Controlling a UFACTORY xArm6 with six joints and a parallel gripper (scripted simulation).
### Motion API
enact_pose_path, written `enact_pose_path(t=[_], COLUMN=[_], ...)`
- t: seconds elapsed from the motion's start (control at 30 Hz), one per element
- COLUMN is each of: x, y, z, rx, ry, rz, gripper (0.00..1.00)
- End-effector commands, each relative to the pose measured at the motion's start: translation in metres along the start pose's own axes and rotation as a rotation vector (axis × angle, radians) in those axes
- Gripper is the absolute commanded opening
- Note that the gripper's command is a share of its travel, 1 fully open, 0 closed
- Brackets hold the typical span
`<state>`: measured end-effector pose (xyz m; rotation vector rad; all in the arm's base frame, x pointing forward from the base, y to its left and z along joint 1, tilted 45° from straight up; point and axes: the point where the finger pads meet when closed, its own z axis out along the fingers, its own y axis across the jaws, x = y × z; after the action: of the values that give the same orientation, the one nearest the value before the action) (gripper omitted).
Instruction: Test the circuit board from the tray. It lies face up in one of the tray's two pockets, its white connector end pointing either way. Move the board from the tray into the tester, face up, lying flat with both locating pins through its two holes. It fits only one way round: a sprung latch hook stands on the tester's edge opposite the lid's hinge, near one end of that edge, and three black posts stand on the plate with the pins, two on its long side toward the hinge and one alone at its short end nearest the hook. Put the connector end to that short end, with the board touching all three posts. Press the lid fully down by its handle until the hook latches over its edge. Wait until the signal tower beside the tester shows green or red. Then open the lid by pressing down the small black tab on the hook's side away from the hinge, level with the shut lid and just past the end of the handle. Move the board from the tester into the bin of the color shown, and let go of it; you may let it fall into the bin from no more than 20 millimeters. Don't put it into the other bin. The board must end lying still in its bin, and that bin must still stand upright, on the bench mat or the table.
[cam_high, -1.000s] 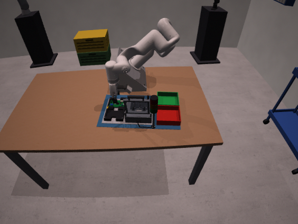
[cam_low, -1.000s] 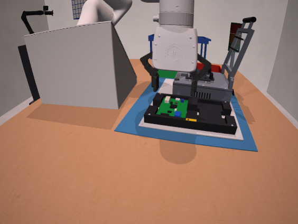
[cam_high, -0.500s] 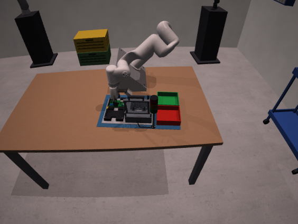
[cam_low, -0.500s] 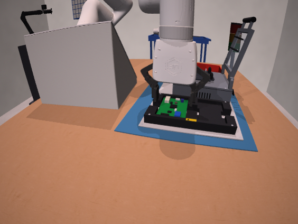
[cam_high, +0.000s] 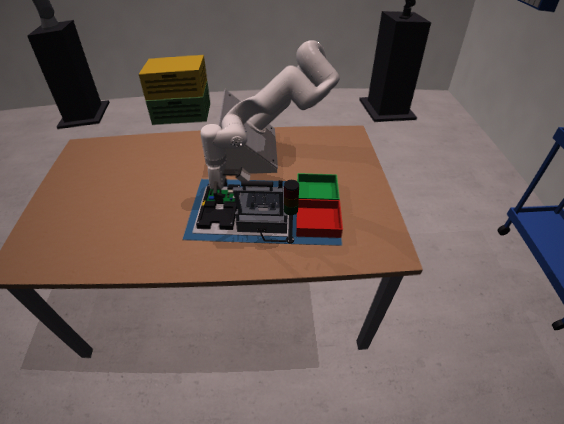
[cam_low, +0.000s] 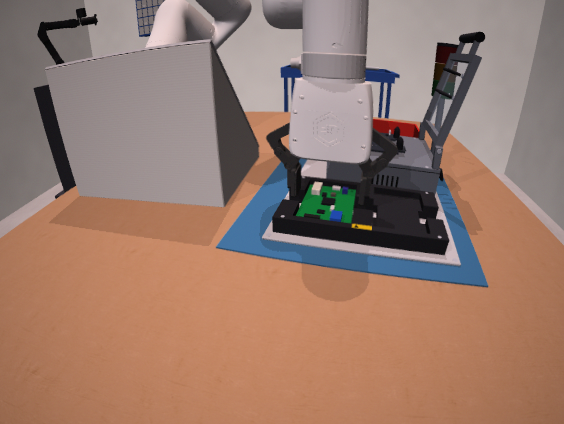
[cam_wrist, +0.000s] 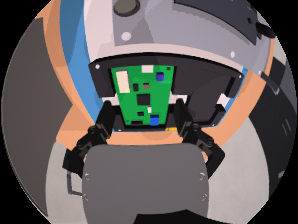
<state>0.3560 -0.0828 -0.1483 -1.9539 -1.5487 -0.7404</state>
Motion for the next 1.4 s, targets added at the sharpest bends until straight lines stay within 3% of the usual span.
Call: enact_pose_path(t=[0.0,0.6,1.37], x=[0.0,0.0,0.0], y=[0.001,0.001,0.001], z=[0.0,0.013,0.014], rx=[-0.003,-0.003,-0.003], ry=[-0.001,-0.001,-0.001], rz=[-0.001,-0.001,-0.001], gripper=[1.0,1.0,0.95])
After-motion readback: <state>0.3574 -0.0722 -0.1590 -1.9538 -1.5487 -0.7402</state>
